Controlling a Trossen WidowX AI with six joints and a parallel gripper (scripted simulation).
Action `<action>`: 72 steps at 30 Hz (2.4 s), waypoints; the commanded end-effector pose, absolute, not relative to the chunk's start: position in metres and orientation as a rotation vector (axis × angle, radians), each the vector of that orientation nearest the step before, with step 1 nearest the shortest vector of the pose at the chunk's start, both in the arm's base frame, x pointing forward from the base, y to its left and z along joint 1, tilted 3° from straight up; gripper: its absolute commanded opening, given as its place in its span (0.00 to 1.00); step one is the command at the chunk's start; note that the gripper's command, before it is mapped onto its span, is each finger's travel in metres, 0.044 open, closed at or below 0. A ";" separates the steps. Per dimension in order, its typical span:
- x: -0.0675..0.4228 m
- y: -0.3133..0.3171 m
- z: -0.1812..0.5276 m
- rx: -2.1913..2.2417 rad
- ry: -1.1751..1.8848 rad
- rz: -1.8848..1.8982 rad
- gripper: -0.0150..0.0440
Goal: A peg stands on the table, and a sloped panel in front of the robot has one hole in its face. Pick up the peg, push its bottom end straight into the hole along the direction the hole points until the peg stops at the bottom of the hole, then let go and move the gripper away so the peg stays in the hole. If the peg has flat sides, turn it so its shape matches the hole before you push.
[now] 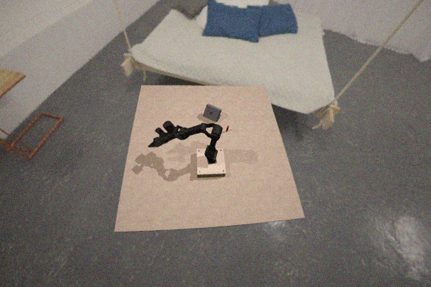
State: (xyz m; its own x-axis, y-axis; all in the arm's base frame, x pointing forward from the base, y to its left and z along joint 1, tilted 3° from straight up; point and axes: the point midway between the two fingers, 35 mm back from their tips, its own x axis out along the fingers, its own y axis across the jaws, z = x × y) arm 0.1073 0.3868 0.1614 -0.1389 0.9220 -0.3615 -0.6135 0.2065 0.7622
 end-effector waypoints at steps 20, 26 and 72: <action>0.223 0.339 0.147 0.635 1.133 0.891 1.00; 0.250 0.319 0.142 0.705 1.153 0.753 1.00; 0.375 0.108 0.107 1.264 1.121 -0.299 1.00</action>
State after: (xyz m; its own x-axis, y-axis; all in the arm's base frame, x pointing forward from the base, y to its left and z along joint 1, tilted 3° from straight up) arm 0.3694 0.1220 0.1054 0.4697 0.4078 -0.7830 0.6876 0.3873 0.6142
